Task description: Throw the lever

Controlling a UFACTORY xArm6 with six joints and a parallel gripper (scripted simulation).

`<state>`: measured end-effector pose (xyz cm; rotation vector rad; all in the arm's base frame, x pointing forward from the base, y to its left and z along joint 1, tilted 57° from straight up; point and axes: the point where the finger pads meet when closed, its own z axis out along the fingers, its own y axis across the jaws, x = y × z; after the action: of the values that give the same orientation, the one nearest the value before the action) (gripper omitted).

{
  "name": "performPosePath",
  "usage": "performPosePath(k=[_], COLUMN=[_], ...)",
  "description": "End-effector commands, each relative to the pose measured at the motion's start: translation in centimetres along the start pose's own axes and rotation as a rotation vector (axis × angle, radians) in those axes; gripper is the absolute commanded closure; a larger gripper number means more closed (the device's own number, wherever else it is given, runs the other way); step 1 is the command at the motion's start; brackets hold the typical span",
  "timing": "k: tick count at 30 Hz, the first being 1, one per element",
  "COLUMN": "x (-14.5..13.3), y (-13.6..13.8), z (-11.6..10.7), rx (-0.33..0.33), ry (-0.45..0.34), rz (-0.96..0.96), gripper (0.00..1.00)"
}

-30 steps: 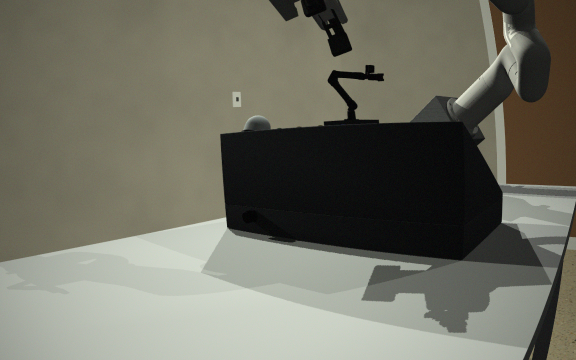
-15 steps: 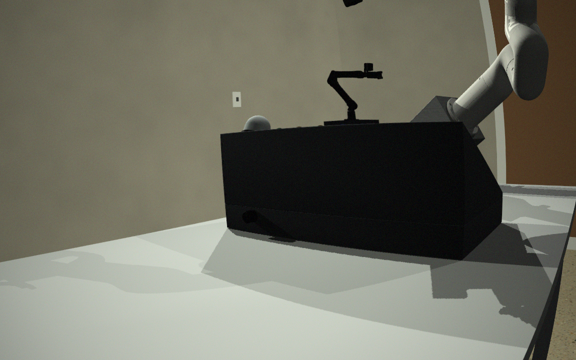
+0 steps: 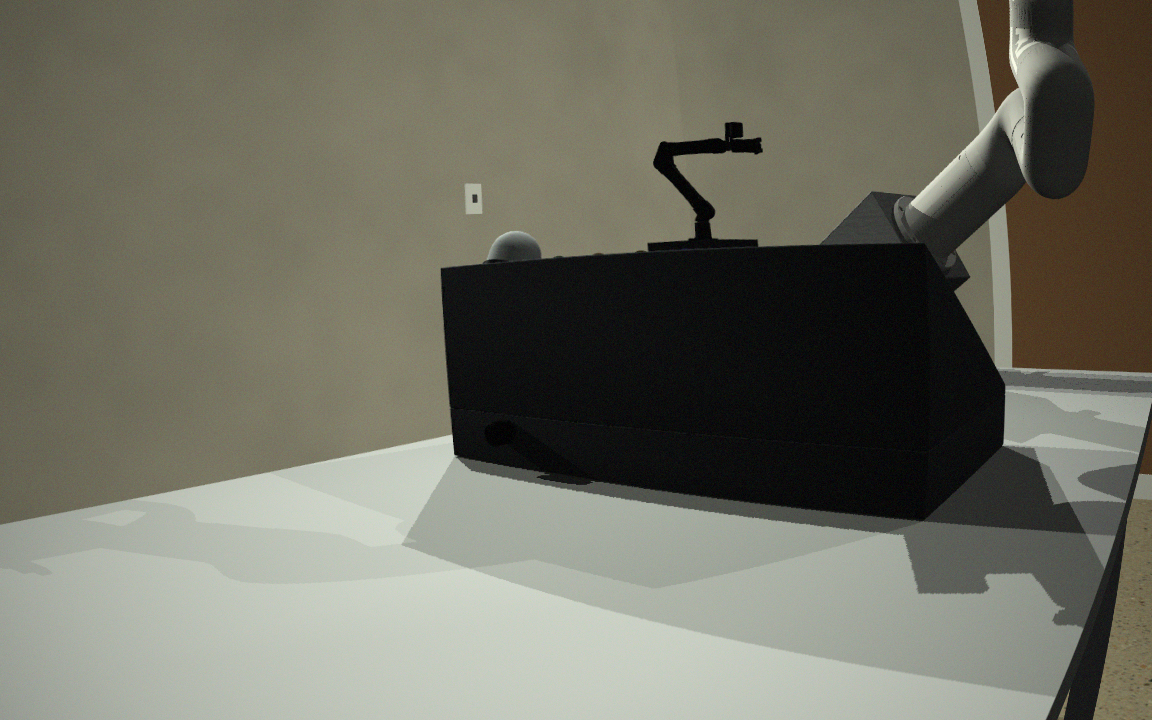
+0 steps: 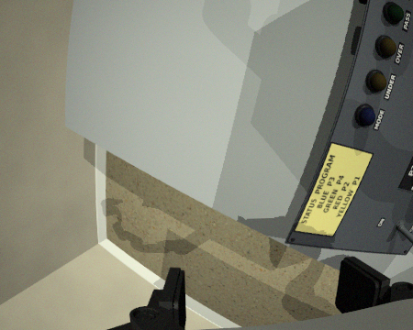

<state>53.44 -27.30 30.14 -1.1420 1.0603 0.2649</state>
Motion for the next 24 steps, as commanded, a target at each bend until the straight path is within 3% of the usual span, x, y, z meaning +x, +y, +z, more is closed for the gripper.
performPosePath(k=[1, 16, 24], x=[-0.1, -0.9, -2.0], y=[-0.1, 3.4, 8.6], z=[-0.2, 1.1, 2.5], rx=[0.002, 0.024, 0.001], ry=[0.003, 0.092, 0.186], rz=[-0.004, -0.263, -0.517], gripper=[0.0, 0.0, 0.0])
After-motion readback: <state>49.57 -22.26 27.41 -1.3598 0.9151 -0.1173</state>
